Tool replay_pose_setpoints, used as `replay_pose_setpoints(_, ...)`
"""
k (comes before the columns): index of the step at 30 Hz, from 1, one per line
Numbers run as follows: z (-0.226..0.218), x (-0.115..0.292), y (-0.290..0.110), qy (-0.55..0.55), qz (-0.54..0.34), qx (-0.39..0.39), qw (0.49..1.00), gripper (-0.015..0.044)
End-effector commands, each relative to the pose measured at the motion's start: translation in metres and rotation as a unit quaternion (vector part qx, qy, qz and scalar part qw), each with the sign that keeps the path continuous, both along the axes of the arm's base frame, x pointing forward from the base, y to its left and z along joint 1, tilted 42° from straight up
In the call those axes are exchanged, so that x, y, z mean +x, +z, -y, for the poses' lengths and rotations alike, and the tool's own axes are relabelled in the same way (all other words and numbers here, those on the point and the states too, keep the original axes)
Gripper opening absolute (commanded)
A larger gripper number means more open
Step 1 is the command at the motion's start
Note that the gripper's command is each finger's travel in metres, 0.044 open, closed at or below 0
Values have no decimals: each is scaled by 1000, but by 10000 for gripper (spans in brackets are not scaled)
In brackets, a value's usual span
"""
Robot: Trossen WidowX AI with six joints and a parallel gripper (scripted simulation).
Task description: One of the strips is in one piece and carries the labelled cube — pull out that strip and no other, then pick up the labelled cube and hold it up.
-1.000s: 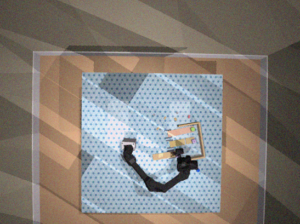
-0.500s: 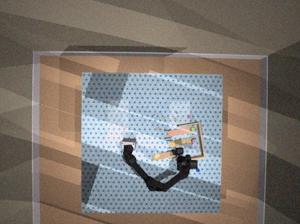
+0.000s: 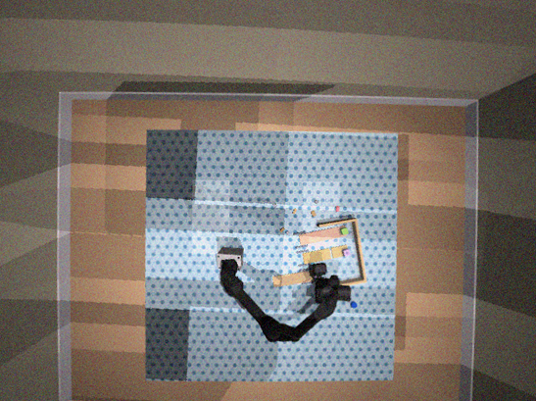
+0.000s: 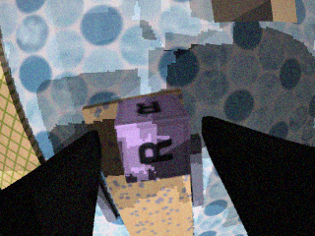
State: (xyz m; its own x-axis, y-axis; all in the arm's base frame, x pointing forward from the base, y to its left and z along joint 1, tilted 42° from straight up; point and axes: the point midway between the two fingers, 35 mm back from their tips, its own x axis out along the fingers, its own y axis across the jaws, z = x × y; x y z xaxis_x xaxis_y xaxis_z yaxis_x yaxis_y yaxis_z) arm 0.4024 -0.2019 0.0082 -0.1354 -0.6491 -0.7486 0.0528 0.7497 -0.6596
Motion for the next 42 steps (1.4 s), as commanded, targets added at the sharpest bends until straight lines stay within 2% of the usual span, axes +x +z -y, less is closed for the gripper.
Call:
replay_pose_setpoints(1,6,-3,-6,0,-4,-1,1000,250)
replay_pose_setpoints(6,7,-4,-8,0,-4,-1,1000,250)
replay_pose_setpoints(10,5,-2,-6,-1,-1,0,1000,145)
replay_pose_setpoints(17,5,-2,-6,-1,-1,0,1000,98)
replay_pose_setpoints(21,3,-4,-5,-1,-1,0,1000,0)
replay_pose_setpoints(35,-40,-46,14,0,-5,1,1000,0)
replay_pose_setpoints(42,-46,-56,16,0,-6,1,1000,0)
